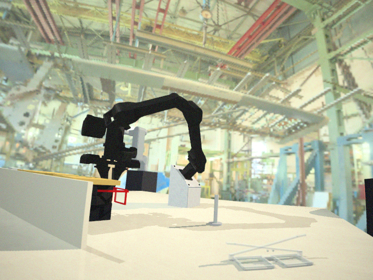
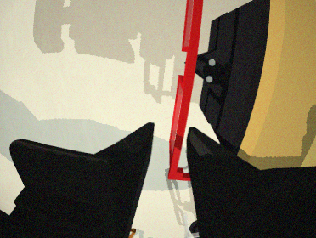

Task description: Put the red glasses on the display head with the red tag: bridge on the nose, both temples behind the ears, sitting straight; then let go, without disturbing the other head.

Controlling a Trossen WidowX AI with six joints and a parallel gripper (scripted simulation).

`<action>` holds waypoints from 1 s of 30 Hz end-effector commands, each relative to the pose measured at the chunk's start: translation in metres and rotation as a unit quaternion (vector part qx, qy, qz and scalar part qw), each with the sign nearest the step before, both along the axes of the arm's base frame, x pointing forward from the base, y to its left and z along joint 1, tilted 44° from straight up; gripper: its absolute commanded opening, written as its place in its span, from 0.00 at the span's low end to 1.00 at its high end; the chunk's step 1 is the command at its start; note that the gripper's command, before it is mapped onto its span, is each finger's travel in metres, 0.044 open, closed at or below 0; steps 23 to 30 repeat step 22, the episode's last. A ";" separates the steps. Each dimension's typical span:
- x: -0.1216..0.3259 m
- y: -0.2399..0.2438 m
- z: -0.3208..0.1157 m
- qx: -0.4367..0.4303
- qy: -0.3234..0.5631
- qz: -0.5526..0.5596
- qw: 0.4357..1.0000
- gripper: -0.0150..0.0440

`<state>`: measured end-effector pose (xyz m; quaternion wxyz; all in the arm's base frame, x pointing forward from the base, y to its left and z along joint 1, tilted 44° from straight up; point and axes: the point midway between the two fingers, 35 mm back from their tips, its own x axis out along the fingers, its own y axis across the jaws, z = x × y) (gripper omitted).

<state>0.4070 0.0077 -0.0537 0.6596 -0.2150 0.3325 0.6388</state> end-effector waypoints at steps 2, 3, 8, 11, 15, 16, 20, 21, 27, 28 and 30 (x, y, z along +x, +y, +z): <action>0.004 -0.011 0.014 -0.005 -0.009 -0.001 1.000 0.44; 0.004 -0.011 0.014 -0.005 -0.009 -0.001 1.000 0.44; -0.004 -0.012 0.016 -0.005 -0.009 -0.001 1.000 0.44; -0.020 -0.013 0.020 -0.005 -0.008 -0.001 1.000 0.44; -0.033 -0.013 0.023 -0.005 -0.008 -0.001 1.000 0.44; -0.033 -0.013 0.023 -0.005 -0.008 -0.001 1.000 0.44; -0.042 -0.016 0.028 -0.005 -0.007 -0.001 1.000 0.44; -0.047 -0.017 0.030 -0.005 -0.007 -0.001 1.000 0.44; -0.051 -0.018 0.032 -0.005 -0.007 -0.001 1.000 0.44; -0.051 -0.018 0.032 -0.005 -0.007 -0.001 1.000 0.44; -0.051 -0.018 0.032 -0.005 -0.007 -0.001 1.000 0.44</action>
